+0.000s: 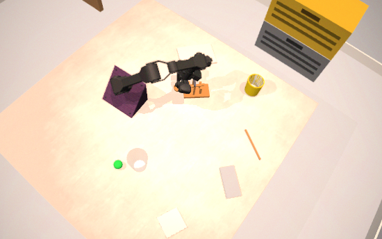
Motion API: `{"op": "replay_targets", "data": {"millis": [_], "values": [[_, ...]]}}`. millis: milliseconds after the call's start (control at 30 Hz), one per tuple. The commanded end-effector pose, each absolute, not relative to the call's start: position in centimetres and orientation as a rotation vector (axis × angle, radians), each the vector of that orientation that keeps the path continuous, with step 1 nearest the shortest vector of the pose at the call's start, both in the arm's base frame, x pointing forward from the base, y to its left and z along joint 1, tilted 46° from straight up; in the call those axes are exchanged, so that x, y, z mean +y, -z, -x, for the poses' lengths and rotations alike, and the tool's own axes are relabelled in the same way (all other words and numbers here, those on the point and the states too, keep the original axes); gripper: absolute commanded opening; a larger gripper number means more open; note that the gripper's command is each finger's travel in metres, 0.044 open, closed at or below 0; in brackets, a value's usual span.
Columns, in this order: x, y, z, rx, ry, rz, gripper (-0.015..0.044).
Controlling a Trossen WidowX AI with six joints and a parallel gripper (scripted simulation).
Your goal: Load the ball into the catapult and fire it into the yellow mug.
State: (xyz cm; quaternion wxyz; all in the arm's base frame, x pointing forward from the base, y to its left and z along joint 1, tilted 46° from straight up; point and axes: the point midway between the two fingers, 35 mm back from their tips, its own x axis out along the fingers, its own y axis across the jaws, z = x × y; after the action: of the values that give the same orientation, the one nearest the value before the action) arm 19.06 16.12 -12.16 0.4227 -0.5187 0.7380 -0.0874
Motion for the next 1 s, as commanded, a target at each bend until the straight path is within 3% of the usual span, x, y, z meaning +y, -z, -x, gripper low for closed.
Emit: {"op": "replay_targets", "data": {"millis": [0,300,467,967], "values": [[16.1,12.1,-19.1,1.848,0.219,1.297,0.021],[23.4,4.2,-17.2,1.787,0.111,1.267,0.044],[23.2,6.5,-18.3,1.764,0.071,1.267,0.044],[33.0,12.0,-26.6,1.408,-0.347,1.136,0.044]]}}
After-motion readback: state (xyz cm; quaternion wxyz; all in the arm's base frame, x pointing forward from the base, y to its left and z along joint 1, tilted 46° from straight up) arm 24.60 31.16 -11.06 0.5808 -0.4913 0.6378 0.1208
